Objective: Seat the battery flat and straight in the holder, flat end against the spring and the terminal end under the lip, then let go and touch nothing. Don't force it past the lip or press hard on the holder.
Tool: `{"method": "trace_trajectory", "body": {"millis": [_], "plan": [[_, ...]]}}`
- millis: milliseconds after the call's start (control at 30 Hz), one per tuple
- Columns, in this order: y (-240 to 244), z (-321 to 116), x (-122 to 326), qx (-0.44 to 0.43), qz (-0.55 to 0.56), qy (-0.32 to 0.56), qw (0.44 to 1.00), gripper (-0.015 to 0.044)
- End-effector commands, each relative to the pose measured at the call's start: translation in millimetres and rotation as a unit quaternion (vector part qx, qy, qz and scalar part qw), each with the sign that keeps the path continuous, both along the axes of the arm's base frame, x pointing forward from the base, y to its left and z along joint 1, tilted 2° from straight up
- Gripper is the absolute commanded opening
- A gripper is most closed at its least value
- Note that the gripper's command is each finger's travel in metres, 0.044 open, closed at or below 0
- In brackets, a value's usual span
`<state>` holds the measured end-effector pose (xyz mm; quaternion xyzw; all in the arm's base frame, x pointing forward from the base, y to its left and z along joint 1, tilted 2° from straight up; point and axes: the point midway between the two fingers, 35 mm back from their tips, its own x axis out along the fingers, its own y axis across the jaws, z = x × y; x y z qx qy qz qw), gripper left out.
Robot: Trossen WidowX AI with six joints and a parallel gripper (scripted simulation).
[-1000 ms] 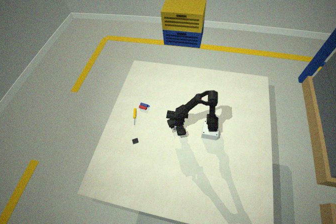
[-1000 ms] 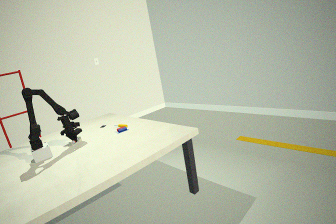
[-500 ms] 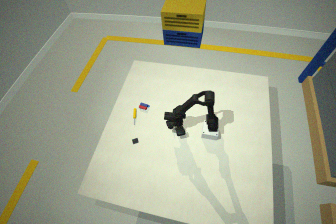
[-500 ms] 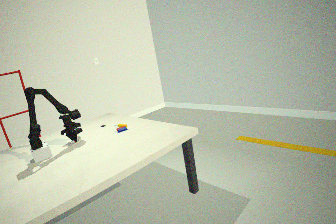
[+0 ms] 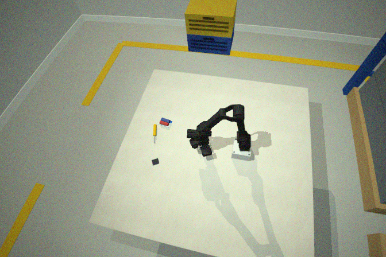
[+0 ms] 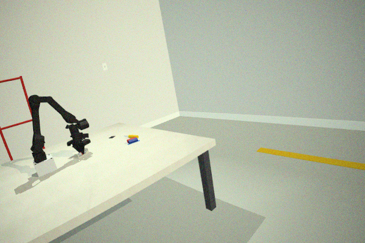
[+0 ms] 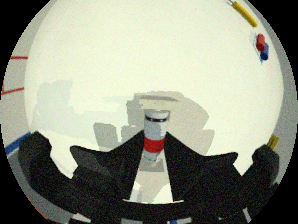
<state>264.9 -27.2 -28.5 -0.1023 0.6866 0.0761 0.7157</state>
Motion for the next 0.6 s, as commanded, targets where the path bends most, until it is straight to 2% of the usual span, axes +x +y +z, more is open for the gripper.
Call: {"method": "trace_trajectory", "body": {"millis": [0, 567], "plan": [[0.1, -0.5, 2.3, -0.002, -0.001, 0.004, 1.000, 0.0081], [1.0, -0.3, 6.8, 0.000, -0.002, 0.008, 1.000, 0.0081]]}}
